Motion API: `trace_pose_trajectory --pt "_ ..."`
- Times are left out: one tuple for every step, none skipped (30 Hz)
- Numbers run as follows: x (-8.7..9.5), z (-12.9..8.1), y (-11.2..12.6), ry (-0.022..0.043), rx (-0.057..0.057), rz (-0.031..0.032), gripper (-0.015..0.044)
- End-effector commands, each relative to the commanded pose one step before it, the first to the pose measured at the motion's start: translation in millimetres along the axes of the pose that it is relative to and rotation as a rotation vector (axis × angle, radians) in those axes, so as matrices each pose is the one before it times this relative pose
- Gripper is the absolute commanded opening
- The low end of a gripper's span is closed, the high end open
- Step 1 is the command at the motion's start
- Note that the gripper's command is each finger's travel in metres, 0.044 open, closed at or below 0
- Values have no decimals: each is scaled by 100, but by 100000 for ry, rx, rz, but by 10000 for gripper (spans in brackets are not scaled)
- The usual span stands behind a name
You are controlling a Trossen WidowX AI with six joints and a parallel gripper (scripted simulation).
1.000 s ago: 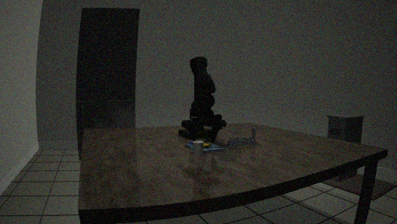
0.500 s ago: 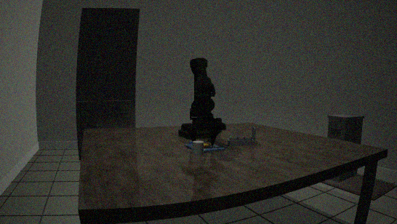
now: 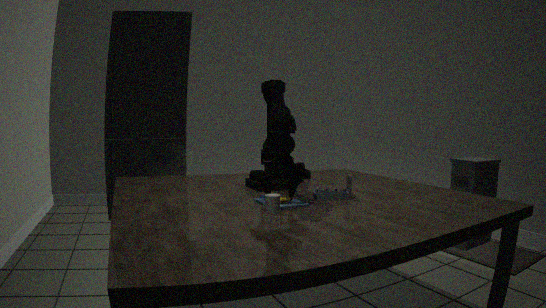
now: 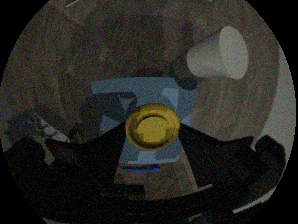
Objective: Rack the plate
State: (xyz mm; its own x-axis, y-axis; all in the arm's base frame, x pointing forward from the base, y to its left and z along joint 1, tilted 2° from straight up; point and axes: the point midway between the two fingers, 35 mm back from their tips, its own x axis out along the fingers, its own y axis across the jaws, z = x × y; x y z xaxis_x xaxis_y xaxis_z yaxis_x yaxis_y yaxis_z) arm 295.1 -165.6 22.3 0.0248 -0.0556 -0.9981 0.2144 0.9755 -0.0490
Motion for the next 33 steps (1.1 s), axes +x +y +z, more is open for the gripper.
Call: trace_pose_trajectory --pt "-32 -2 47 145 -437 383 213" --pt "-194 64 -15 -88 -1 26 187" --pt "-272 88 -21 -124 -1 36 160" --pt "-351 109 -26 -158 -2 47 134" --pt "-432 128 -29 -193 -3 58 108" --pt "-482 135 -30 -213 -3 64 82" --pt "-486 128 -27 -213 -3 65 55" --pt "-489 120 -25 -213 -4 65 29" --pt "-492 113 -22 -212 -4 65 3" --pt "-452 100 -9 -25 -46 14 0" --pt "-455 93 -7 -25 -46 14 0" --pt "-458 85 -5 -24 -46 15 0" --pt "-460 78 -2 -23 -46 15 0" --pt "-462 70 0 -23 -46 15 0" --pt "-464 62 2 -22 -46 15 0" --pt "-466 55 5 -21 -46 15 0" --pt "-466 46 5 -11 -39 11 0" --pt "-459 34 -1 24 -13 -5 0" --pt "-460 26 0 27 -12 -6 0" --pt "-404 53 -20 -24 -45 -1 0" --pt "-405 47 -18 -23 -45 0 0" --pt "-406 41 -16 -23 -45 0 0" --pt "-407 35 -14 -22 -45 0 0" --pt "-402 30 -12 -6 -33 -4 0" --pt "-394 26 -9 21 -12 -11 0" --pt "-395 20 -7 21 -12 -11 0" --pt "-395 14 -6 22 -12 -11 0" --pt "-396 8 -4 22 -12 -11 0" --pt "-390 4 -2 40 1 -15 0" --pt "-326 27 -6 86 42 -28 0" --pt "-326 22 -5 86 41 -28 0" --pt "-326 18 -3 87 41 -28 0" --pt "-326 13 -2 87 41 -28 0"
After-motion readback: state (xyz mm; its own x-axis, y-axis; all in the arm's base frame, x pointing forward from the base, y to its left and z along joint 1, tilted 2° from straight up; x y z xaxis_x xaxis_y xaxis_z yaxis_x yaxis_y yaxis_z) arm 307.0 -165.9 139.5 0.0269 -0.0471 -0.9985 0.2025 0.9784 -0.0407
